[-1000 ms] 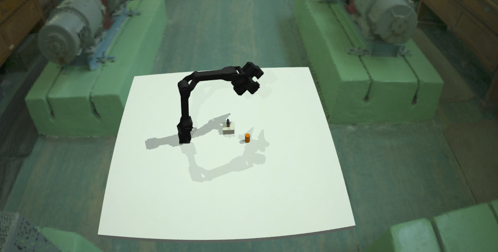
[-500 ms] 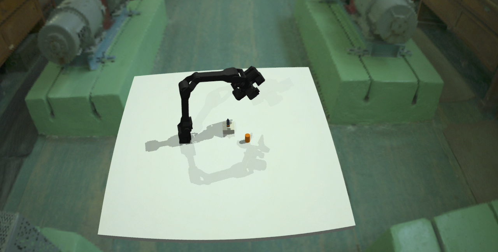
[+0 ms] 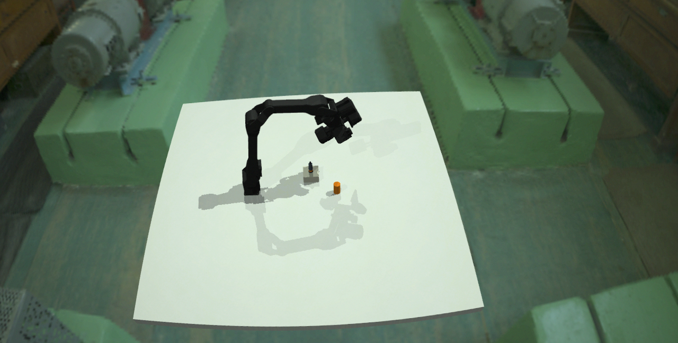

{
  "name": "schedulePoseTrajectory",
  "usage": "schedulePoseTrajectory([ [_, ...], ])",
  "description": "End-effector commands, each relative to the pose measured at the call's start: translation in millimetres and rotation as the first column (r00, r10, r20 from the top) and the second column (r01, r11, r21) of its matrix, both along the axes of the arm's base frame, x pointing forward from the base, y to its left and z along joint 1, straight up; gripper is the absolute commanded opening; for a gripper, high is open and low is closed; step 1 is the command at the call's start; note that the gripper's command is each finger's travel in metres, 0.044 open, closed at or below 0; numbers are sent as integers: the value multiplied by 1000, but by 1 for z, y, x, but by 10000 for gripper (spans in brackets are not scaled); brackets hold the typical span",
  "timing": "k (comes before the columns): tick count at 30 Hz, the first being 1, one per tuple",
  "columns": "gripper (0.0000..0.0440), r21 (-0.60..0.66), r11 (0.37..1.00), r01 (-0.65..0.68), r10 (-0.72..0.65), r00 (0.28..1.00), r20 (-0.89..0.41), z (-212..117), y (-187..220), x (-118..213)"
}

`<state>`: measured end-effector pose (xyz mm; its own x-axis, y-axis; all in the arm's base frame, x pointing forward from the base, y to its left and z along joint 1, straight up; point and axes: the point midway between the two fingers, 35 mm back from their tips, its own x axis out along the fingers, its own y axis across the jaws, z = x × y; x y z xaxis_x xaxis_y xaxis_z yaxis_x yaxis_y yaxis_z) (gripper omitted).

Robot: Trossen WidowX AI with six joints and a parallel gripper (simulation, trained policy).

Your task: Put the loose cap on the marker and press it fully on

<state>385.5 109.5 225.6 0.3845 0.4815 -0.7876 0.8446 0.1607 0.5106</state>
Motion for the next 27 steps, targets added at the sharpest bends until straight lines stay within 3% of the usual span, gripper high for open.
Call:
schedulePoseTrajectory([
  [1,335,-28,999,17,-18,999,-30,-5,-12,-1],
  [27,332,-192,978,81,-121,970,-211,-41,-75,-11],
])
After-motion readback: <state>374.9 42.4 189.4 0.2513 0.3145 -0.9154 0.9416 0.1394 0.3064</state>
